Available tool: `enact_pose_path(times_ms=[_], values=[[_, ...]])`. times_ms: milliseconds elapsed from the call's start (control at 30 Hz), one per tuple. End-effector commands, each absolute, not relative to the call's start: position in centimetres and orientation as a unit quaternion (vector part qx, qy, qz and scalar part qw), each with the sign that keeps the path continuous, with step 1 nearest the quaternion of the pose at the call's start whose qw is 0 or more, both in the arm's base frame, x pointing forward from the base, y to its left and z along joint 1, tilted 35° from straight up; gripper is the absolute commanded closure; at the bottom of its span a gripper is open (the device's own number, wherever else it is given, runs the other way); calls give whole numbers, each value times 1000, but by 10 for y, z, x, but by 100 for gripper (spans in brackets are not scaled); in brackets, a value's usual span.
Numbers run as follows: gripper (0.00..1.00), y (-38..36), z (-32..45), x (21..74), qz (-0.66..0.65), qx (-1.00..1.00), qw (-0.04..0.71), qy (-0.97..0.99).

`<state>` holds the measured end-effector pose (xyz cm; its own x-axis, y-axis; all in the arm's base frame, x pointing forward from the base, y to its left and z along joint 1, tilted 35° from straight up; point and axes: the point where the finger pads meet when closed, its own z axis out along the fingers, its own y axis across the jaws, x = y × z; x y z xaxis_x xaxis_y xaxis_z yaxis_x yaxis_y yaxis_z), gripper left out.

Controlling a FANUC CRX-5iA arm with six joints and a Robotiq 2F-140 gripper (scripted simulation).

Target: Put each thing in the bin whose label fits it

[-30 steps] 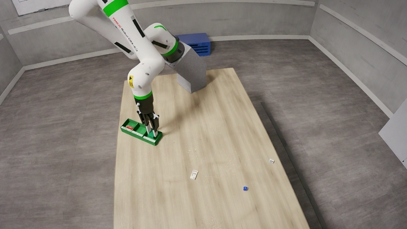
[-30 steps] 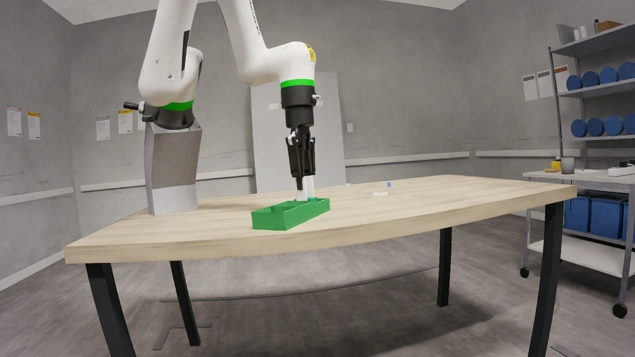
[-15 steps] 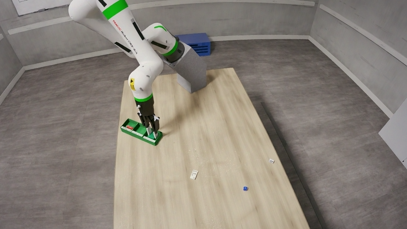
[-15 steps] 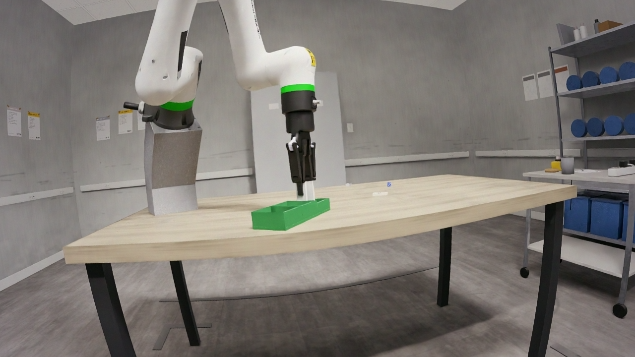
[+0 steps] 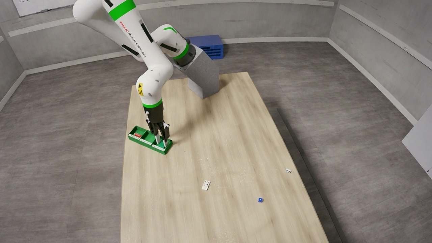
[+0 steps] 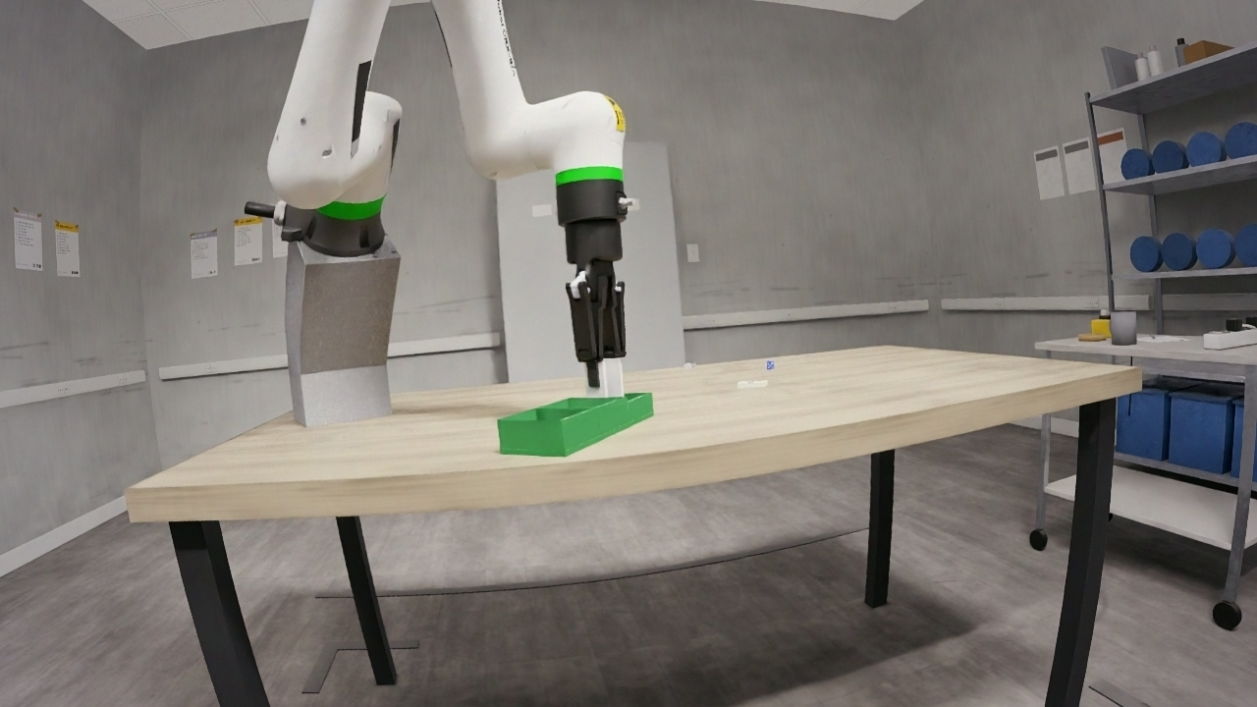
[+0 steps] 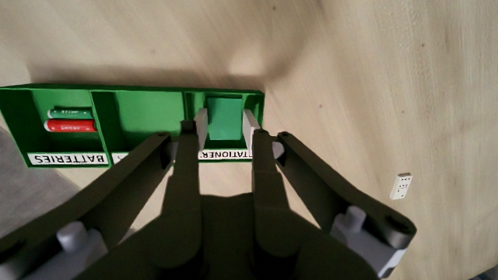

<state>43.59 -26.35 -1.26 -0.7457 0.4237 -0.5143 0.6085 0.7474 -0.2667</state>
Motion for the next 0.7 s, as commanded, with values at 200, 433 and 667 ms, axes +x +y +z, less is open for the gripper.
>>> enact_pose_path(times_ms=[200, 433, 667], values=[[65, -262, -10, 435, -214, 284, 216, 909], [65, -259, -5, 433, -214, 284, 216, 909], [65, -254, 3, 431, -214, 284, 216, 909]])
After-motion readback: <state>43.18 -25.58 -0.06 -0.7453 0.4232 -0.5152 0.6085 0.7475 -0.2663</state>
